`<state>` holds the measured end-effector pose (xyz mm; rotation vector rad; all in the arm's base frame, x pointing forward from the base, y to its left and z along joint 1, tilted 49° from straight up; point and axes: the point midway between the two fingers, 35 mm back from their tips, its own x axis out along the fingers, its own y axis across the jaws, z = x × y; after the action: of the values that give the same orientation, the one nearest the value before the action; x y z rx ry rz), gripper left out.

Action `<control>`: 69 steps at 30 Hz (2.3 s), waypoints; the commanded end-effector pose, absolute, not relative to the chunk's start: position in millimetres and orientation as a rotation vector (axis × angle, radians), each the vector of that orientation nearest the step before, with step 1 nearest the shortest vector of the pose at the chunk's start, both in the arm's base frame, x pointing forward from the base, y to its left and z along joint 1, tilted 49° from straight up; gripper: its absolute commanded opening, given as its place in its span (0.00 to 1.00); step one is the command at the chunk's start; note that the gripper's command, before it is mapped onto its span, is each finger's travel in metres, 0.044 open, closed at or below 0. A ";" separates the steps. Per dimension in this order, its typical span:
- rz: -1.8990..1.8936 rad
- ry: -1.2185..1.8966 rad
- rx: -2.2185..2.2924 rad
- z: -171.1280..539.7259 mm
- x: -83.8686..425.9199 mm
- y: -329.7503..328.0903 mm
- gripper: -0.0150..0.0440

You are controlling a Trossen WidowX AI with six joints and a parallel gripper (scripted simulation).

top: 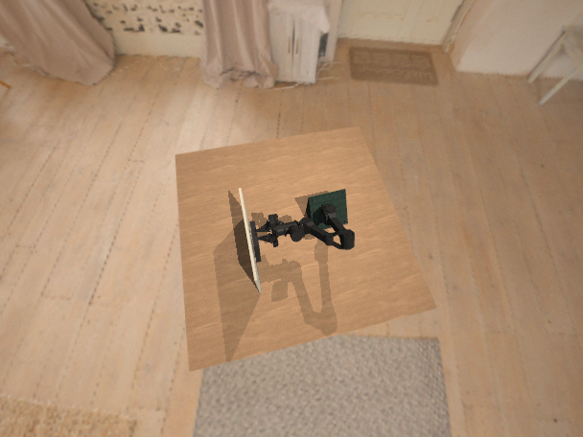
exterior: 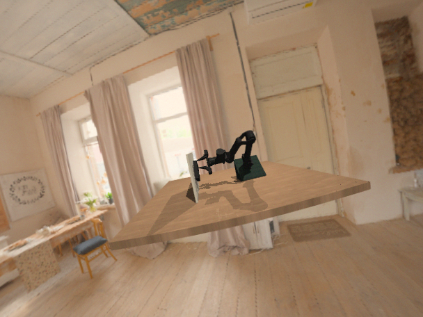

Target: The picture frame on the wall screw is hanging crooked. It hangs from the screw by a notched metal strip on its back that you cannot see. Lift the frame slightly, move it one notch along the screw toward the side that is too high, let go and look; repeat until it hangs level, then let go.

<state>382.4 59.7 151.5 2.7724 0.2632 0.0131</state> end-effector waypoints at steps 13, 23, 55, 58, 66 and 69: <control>0.014 0.255 2.768 151.1 390.9 60.4 0.69; 0.014 0.255 2.768 151.1 390.9 60.4 0.69; 0.014 0.255 2.768 151.4 391.3 60.0 0.25; 0.014 0.255 2.768 151.4 391.3 60.0 0.25; 0.014 0.255 2.768 151.8 391.4 58.6 0.25; 0.014 0.255 2.768 152.1 391.5 57.7 0.25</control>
<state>391.2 58.9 151.4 2.7739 0.2555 0.0133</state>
